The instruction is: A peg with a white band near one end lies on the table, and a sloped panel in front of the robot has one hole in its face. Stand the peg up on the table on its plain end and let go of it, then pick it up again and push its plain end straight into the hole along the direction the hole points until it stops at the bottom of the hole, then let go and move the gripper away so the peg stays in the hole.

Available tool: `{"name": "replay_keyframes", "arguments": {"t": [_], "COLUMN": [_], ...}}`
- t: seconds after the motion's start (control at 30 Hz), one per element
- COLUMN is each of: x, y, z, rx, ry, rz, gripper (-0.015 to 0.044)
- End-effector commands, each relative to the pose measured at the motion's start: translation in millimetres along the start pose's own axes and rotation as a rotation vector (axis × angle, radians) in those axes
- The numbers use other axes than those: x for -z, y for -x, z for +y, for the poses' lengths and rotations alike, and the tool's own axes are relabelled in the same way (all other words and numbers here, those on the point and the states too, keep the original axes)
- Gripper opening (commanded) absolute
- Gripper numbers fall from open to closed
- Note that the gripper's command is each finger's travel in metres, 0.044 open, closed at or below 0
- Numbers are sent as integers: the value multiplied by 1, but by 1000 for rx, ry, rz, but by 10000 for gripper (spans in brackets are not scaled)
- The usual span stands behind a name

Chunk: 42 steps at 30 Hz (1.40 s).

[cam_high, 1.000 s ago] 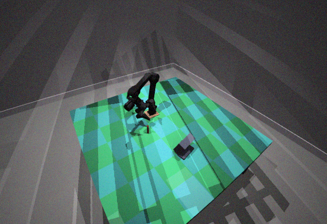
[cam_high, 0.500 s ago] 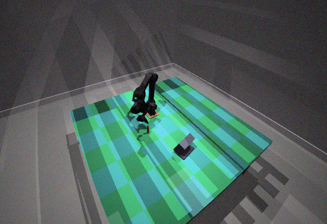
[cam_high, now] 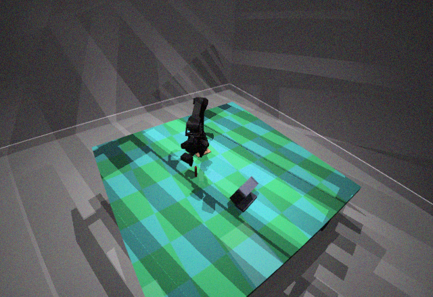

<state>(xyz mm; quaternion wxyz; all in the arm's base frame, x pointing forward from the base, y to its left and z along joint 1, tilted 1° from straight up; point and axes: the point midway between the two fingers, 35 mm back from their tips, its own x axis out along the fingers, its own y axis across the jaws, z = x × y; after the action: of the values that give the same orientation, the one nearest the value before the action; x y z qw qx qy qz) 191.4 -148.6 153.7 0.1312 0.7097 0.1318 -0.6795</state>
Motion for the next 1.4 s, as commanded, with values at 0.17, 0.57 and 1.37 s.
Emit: {"name": "replay_keyframes", "arguments": {"t": [0.17,0.57,1.37], "x": [1,0,0], "y": [-2,-24,-63], "z": [4,4,6], "rx": [-14,-14,-14], "ry": [-8,-8,-8], "rz": [-18,-18,-18], "gripper": [440,440,440]}}
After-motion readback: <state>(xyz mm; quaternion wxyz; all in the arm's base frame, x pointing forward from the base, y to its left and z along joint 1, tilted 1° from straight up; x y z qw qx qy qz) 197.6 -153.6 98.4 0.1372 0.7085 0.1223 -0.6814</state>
